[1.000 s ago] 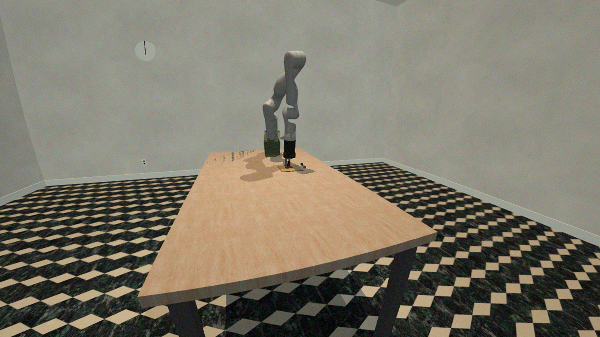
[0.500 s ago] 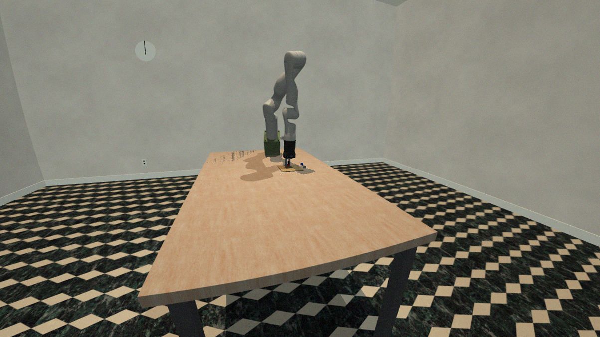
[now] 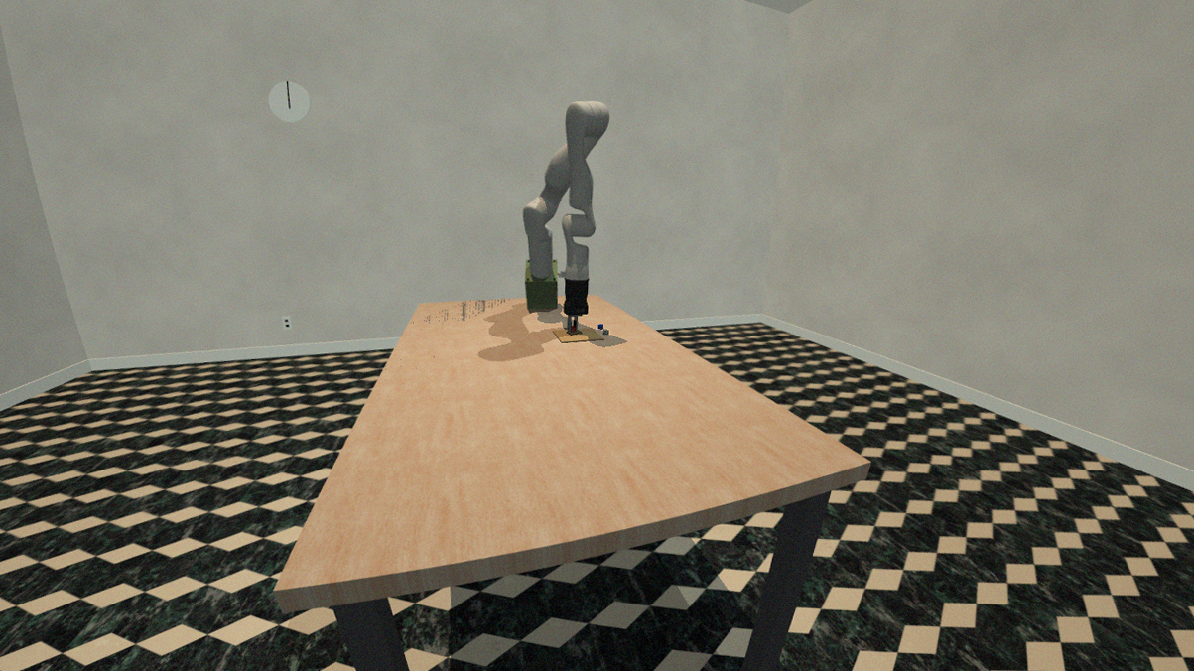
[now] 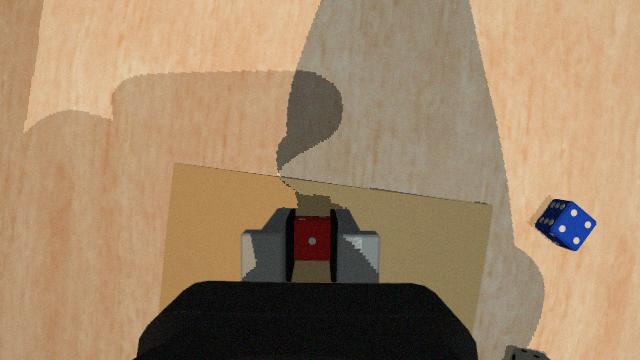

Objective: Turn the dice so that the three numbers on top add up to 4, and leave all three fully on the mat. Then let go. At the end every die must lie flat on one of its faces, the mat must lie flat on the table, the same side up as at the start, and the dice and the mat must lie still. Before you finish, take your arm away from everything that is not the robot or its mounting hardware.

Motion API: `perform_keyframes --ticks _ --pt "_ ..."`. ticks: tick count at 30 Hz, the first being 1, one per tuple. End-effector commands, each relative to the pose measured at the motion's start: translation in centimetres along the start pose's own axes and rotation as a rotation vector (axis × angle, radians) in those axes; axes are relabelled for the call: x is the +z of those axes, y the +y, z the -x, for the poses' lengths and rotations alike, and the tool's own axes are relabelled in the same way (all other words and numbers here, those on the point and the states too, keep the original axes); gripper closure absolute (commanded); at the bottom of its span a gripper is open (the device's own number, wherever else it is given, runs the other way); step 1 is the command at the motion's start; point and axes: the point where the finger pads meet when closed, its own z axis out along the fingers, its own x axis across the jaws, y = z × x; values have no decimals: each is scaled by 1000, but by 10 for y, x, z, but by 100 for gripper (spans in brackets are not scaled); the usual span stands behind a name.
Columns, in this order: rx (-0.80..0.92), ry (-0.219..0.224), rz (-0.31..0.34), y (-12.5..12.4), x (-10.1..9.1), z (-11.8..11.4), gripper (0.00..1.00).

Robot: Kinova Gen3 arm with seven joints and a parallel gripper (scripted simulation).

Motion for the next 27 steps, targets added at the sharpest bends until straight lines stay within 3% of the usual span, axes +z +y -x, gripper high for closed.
perform_keyframes --ticks 1,11,15,17,18,20,21,27 --pt "0 0 1 0 0 0 66" --pt "0 0 1 0 0 0 60" --pt "0 0 1 0 0 0 48" --pt "0 0 1 0 0 0 48" --pt "0 0 1 0 0 0 42" --pt "0 0 1 0 0 0 42" --pt "0 0 1 0 0 0 36" --pt "0 0 1 0 0 0 36"
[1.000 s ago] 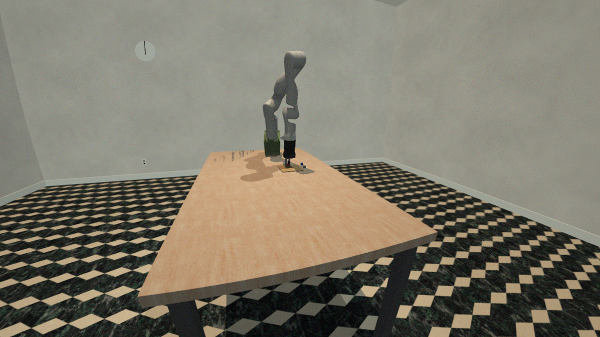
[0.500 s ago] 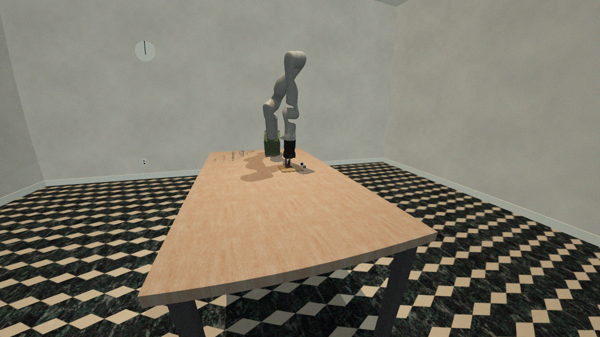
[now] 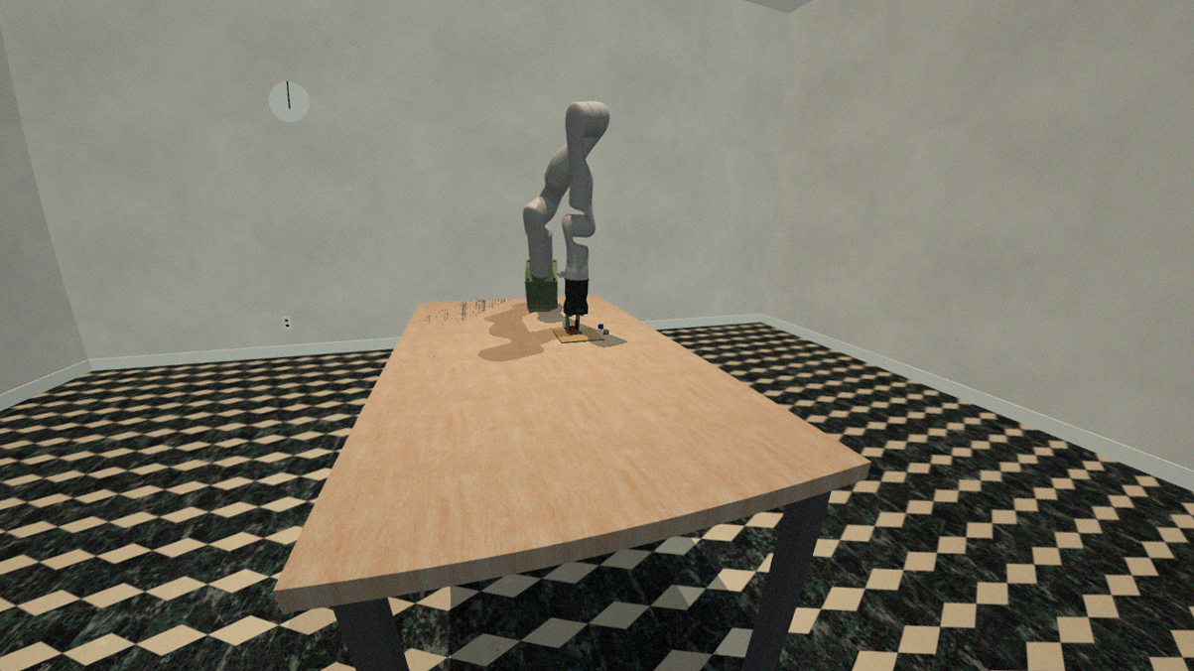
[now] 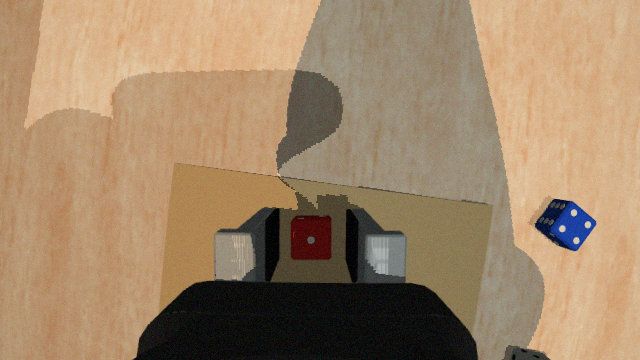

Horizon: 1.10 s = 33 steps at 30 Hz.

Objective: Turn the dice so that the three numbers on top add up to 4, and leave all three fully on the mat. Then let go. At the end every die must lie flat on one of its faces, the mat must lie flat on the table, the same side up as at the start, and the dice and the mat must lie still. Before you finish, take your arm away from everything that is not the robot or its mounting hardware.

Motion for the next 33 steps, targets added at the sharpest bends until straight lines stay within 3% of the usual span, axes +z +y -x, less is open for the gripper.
perform_keyframes --ticks 1,17,33 --pt "0 0 1 0 0 0 36" --pt "5 7 0 0 -4 0 36" --pt "1 40 -15 0 -31 1 36"
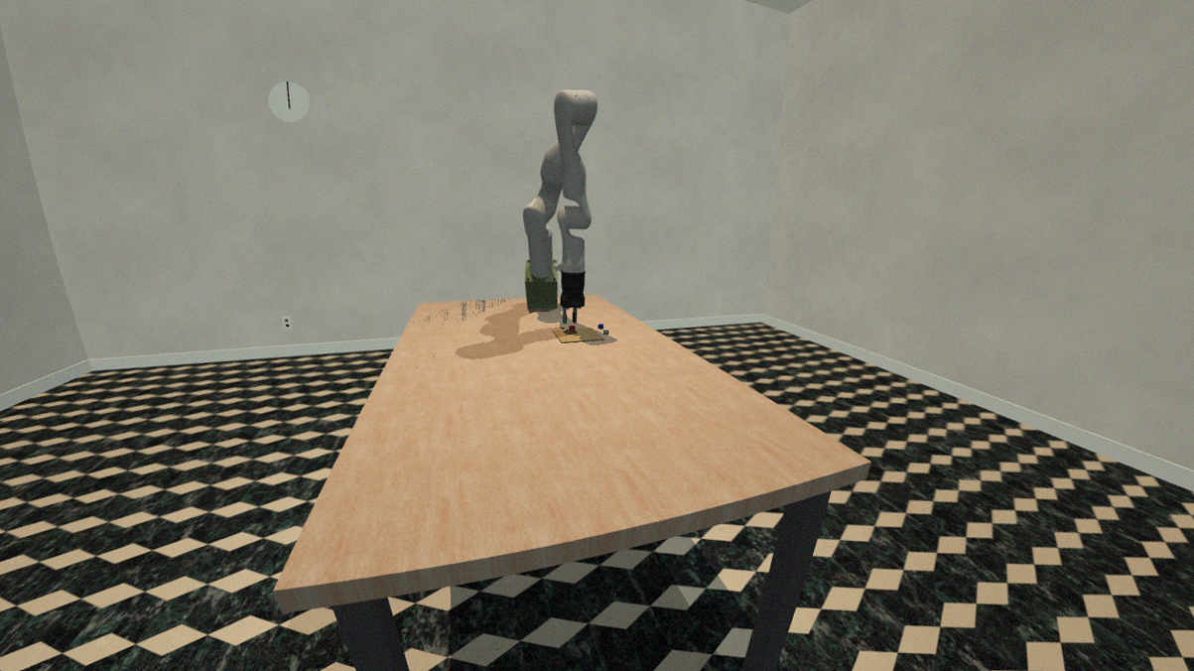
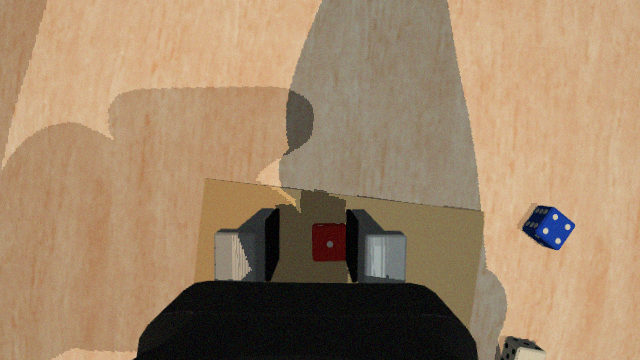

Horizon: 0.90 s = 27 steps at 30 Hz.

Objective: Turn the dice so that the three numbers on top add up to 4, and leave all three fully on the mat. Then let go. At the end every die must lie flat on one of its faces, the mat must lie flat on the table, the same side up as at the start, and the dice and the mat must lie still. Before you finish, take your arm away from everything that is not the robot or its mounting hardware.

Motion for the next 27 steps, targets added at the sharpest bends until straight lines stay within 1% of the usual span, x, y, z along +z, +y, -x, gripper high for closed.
perform_keyframes --ticks 1,16,18,27 --pt "-10 15 13 5 -6 -8 36" --pt "-11 20 16 4 -35 -8 36" --pt "-11 20 16 4 -35 -8 36" --pt "-13 25 21 3 -48 -8 36"
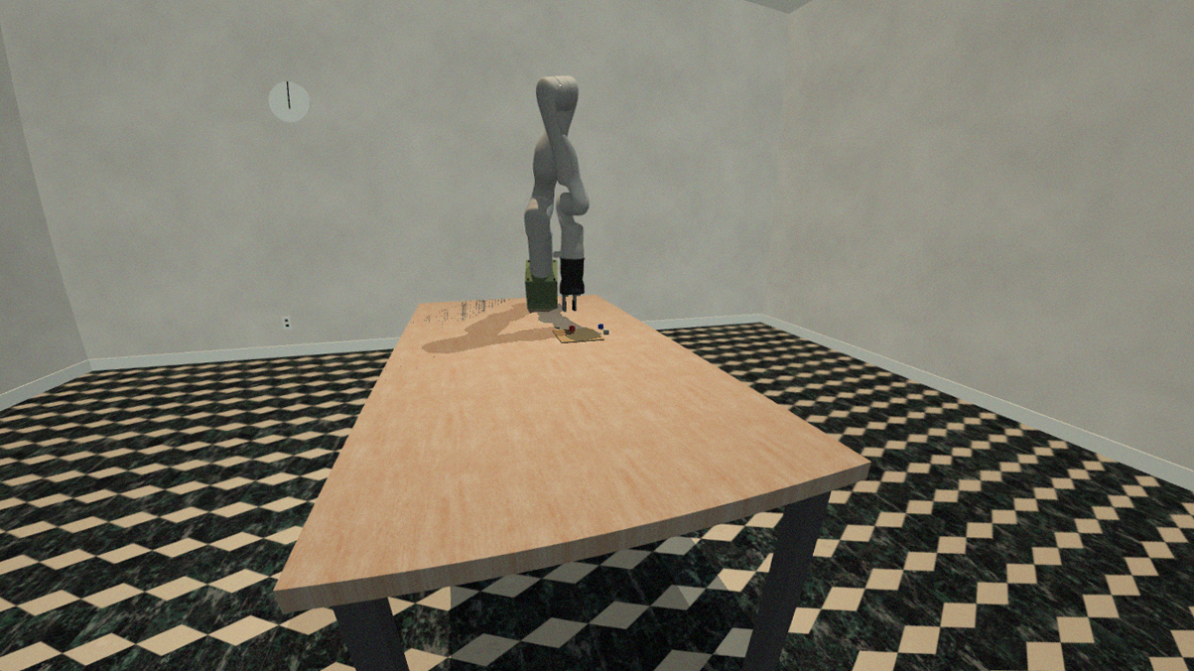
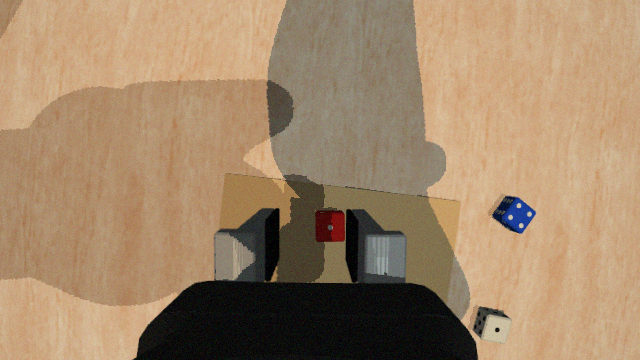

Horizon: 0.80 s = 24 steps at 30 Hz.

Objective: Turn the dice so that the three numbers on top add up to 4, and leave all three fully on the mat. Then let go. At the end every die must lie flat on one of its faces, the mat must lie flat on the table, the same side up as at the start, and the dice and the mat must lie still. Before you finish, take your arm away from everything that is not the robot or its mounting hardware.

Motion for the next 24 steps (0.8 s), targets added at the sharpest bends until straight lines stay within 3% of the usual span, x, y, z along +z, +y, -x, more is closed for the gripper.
perform_keyframes --ticks 1,24 --pt "-13 19 -1 4 -8 -10 36" --pt "-15 22 6 4 -23 -10 36"
